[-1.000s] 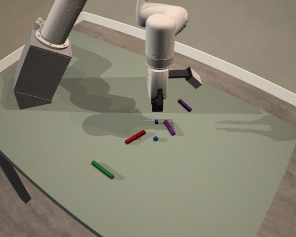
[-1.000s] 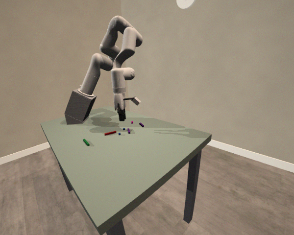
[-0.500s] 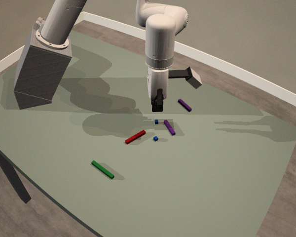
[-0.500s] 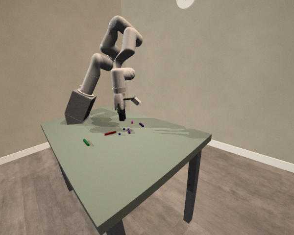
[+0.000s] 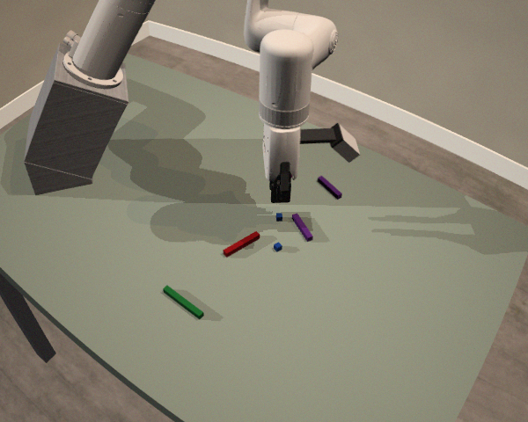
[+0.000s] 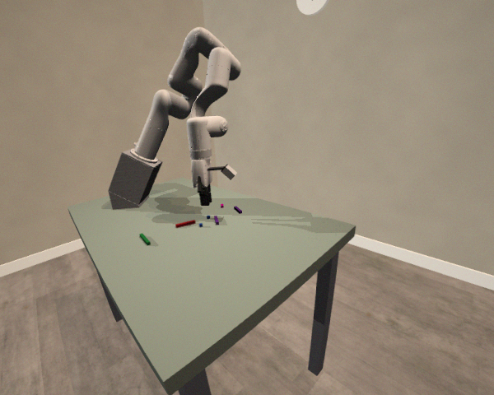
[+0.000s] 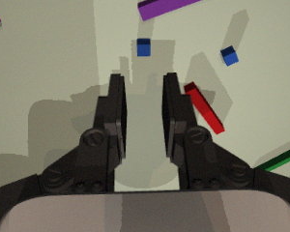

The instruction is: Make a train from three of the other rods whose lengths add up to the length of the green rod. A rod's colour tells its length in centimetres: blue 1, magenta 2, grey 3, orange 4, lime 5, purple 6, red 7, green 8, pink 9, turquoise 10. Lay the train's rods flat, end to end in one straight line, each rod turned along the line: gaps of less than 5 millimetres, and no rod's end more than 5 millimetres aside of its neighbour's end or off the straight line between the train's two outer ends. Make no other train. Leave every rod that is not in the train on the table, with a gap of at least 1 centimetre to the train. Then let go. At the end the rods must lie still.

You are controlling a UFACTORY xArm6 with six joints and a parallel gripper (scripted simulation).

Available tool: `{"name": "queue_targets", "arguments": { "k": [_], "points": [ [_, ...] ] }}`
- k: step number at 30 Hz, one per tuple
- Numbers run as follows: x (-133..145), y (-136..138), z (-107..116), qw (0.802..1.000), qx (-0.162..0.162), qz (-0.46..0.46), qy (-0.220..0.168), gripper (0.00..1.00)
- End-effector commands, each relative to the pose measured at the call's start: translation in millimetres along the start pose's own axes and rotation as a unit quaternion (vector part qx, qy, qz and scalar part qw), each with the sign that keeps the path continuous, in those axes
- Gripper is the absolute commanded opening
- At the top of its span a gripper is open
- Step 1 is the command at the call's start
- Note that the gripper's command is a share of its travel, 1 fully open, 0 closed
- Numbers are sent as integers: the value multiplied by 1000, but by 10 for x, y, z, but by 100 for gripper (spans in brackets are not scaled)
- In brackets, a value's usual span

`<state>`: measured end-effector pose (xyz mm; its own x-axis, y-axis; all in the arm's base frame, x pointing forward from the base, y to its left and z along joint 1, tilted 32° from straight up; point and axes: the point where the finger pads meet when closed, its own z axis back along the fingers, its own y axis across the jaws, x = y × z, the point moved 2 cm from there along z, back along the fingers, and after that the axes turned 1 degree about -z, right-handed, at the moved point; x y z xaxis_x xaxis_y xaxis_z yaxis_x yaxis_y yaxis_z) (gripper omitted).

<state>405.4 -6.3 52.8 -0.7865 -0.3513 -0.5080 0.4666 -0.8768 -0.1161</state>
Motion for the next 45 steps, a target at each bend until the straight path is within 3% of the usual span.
{"name": "queue_targets", "arguments": {
  "k": [1, 27, 45],
  "points": [
    [-9, 6, -47, 1000, 1, 0, 1, 24],
    [-13, 8, -381, 1000, 1, 0, 1, 24],
    [-14, 8, -423, 1000, 1, 0, 1, 24]
  ]
}}
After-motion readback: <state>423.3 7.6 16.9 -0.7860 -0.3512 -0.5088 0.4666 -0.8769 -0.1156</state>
